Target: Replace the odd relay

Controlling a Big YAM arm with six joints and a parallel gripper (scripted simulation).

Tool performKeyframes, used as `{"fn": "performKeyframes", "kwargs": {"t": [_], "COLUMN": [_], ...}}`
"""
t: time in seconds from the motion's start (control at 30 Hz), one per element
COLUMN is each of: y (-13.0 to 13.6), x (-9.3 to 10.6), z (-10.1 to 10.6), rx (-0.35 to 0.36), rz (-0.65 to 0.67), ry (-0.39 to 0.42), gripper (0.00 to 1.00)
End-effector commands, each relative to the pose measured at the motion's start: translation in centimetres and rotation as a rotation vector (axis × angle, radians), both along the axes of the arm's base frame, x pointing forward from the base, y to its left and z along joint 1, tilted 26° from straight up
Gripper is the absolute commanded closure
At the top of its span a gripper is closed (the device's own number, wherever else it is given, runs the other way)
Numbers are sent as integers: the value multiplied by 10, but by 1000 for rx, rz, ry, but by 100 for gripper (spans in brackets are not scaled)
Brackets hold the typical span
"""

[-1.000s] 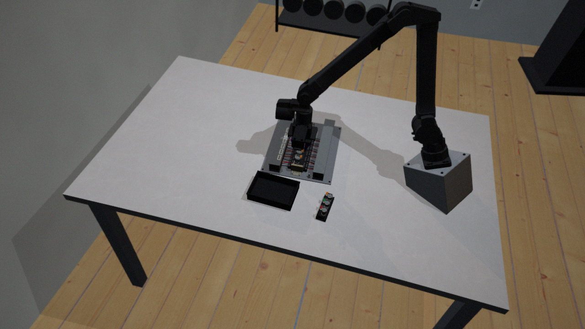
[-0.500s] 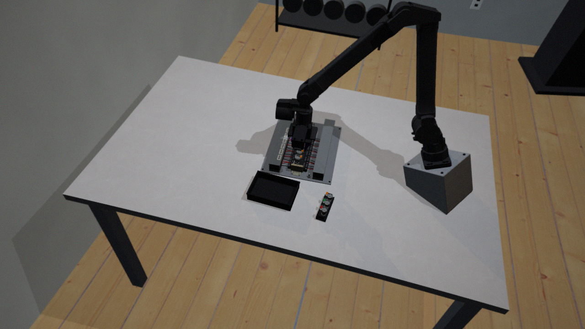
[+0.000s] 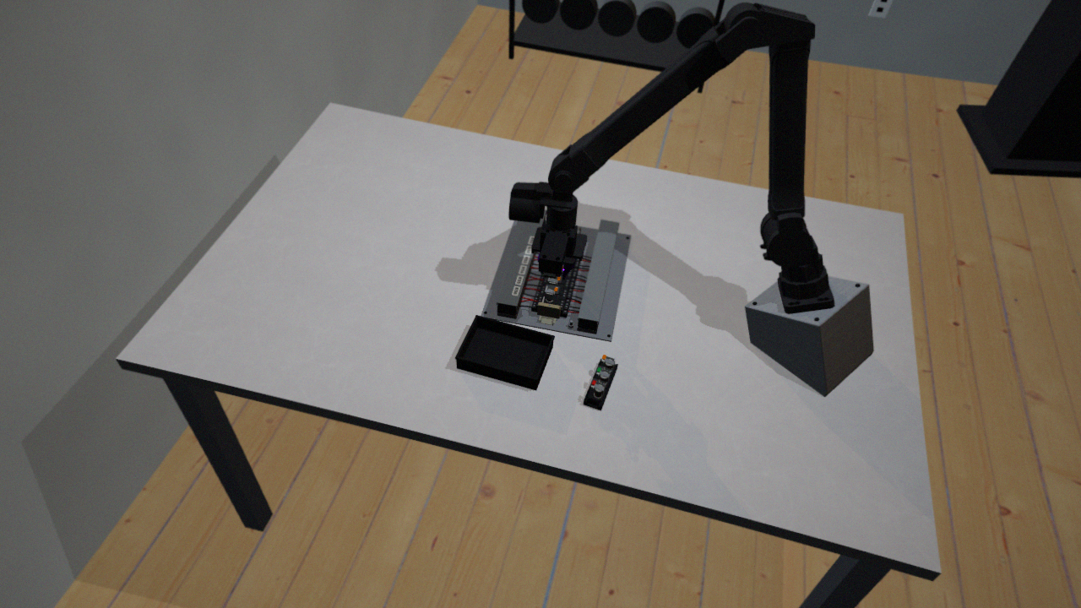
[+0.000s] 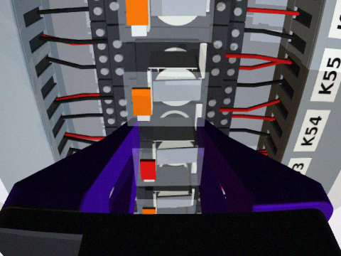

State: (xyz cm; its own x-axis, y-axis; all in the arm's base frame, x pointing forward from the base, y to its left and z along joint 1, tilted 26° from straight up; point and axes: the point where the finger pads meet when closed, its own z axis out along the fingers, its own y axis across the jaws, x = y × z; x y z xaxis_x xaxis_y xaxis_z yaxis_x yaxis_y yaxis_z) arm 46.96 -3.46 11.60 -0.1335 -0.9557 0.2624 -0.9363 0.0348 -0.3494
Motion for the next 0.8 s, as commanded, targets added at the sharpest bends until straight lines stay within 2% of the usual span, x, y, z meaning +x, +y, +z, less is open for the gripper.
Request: {"fn": "performKeyframes", "kwargs": {"t": [0.0,0.67,0.77], "y": [9,14,13], "x": [11,8,6], "z": [40,51,47], "rx": [5,6,6], "rz": [7,7,4], "ry": [-65,-69,-58], "gripper": [100,100,100]}}
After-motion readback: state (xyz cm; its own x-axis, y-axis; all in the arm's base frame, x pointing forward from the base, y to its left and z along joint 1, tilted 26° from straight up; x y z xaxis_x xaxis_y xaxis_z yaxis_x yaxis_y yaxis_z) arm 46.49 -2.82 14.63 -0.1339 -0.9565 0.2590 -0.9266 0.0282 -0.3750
